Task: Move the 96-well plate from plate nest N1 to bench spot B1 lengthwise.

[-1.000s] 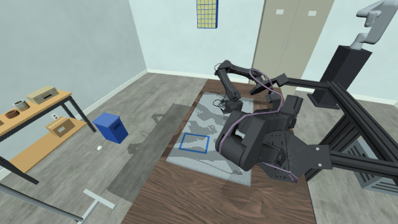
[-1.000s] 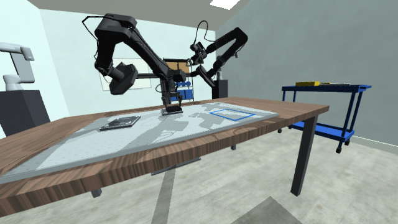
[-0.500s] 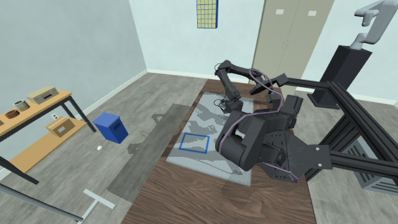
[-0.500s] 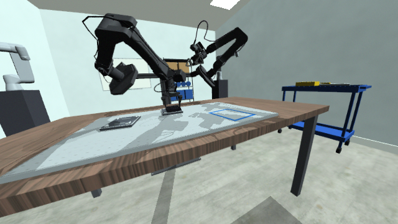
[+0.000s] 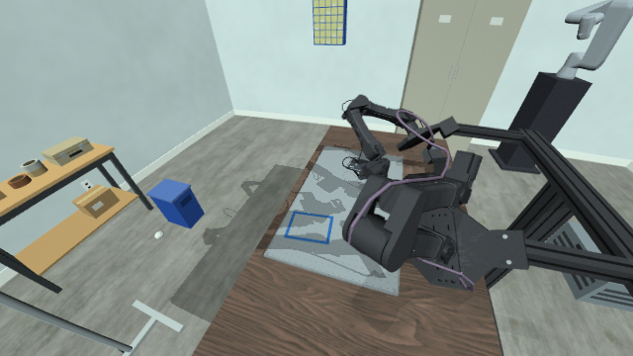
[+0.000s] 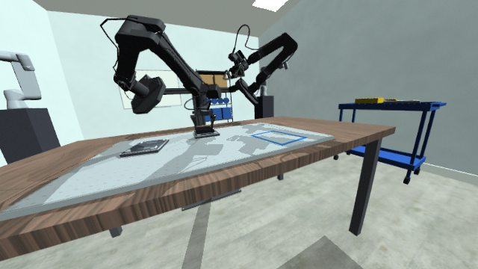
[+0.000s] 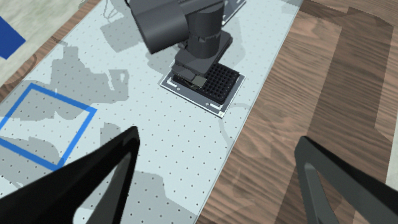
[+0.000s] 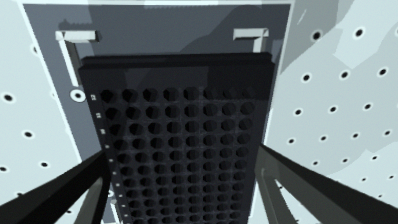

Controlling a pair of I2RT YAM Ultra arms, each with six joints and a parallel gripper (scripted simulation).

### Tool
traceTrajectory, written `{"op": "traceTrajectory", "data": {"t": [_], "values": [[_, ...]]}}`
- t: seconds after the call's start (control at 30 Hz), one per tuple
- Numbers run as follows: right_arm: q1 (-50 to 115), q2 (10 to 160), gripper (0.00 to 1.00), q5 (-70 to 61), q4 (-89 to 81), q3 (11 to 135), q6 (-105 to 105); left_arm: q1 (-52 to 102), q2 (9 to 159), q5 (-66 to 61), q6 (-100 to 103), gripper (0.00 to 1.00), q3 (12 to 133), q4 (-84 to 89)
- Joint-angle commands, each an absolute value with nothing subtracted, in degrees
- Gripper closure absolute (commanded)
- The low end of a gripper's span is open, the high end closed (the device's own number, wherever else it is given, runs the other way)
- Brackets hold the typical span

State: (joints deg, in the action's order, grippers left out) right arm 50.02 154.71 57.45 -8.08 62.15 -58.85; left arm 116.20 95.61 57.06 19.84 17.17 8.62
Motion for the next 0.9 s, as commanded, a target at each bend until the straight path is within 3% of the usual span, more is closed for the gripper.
{"op": "traceTrajectory", "data": {"t": [0.0, 0.87], "values": [[51.8, 154.9, 0.22, 58.3, -9.4, 61.1, -60.1, 116.7, 96.3, 57.3, 20.2, 0.0, 18.8, 9.2], [54.2, 151.9, 0.22, 56.4, -12.0, 61.1, -61.9, 116.7, 96.3, 57.3, 20.2, 0.0, 18.8, 9.2]]}}
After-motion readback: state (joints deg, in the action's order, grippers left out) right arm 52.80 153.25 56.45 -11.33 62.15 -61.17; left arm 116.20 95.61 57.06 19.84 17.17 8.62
